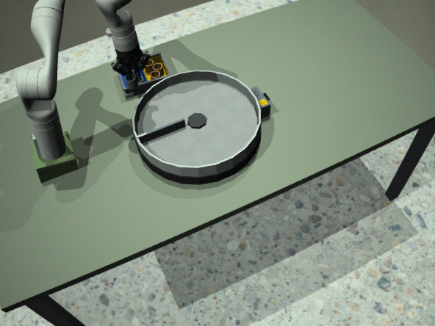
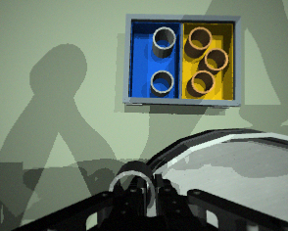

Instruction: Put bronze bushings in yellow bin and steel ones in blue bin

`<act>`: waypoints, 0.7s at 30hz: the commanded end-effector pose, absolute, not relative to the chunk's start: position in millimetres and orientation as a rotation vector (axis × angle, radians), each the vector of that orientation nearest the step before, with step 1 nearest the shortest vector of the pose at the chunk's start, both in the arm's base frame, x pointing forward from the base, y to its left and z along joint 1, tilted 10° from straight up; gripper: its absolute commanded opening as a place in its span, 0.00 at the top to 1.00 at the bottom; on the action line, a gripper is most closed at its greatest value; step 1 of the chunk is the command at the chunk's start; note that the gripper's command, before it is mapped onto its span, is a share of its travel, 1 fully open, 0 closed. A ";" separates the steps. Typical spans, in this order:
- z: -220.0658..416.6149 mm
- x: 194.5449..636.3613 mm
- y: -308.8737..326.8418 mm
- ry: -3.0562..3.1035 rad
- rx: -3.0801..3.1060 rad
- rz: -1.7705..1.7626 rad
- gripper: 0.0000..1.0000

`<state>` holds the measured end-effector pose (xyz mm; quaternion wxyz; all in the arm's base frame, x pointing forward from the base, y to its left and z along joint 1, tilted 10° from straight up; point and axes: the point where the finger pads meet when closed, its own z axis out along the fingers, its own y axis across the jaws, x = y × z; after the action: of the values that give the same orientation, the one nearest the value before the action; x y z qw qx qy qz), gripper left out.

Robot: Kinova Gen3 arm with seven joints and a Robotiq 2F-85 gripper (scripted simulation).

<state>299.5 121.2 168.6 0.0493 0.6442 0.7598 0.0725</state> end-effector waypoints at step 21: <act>168.1 293.6 235.4 2.304 1.962 0.191 1.00</act>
<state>294.8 232.9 168.8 0.0516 0.6510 0.7545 0.0653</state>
